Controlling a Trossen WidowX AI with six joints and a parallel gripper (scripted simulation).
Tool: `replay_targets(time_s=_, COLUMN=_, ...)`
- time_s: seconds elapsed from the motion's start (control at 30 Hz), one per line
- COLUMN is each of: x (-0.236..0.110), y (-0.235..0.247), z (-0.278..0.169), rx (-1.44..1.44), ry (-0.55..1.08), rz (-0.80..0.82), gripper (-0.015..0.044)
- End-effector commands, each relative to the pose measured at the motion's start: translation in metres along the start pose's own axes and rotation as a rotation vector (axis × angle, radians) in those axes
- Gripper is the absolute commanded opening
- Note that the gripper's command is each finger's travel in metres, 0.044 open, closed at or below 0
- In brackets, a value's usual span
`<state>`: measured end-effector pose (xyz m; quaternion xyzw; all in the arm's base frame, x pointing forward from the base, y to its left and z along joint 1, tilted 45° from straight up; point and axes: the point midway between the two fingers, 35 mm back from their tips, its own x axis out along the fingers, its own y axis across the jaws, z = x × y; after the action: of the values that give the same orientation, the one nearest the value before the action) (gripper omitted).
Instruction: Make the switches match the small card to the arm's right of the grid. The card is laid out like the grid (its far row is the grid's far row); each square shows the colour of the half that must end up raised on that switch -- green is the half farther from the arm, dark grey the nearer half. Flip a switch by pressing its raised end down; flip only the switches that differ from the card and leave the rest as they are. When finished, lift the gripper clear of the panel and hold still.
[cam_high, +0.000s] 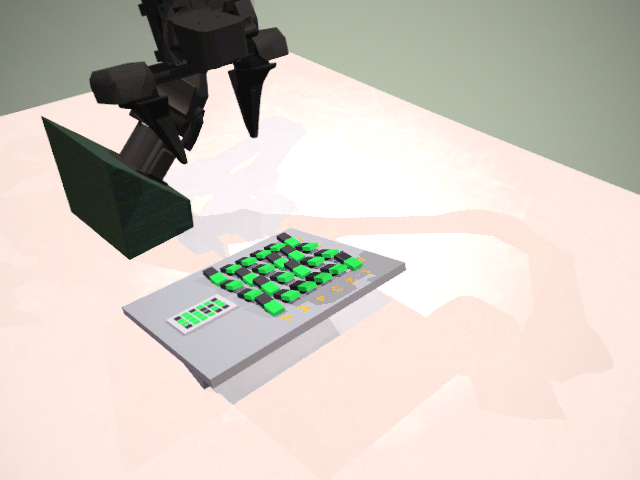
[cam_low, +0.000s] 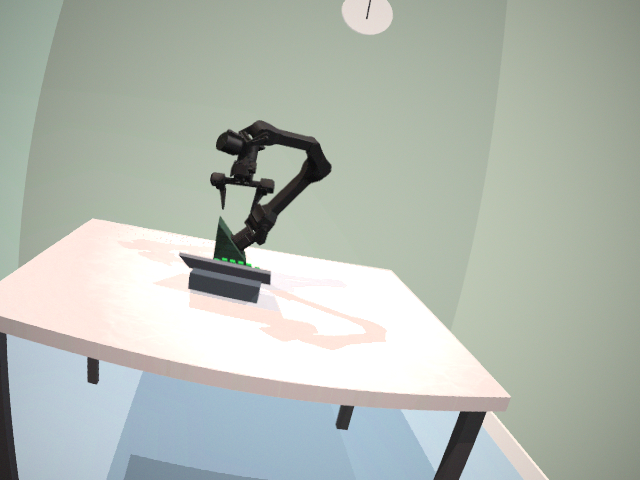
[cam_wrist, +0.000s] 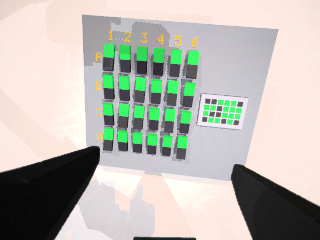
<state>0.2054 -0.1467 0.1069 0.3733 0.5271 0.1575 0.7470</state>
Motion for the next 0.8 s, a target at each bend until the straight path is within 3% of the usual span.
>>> replay_targets(time_s=0.0, x=0.001, y=0.001, z=0.001, rx=0.000, ry=0.000, rz=-0.002, gripper=0.0374)
replay_targets(time_s=0.33, x=0.085, y=0.064, z=0.065, rx=-0.032, ry=-0.007, rz=-0.034, gripper=0.0111)
replay_targets(time_s=0.47, x=0.092, y=0.071, z=0.068, rx=-0.034, ry=-0.008, rz=-0.028, gripper=0.0006)
replay_targets(time_s=0.63, x=0.124, y=0.071, z=0.069, rx=-0.035, ry=0.016, rz=-0.027, gripper=0.0000)
replay_targets(time_s=0.77, x=0.126, y=0.071, z=0.069, rx=-0.035, ry=0.018, rz=-0.027, gripper=0.0000)
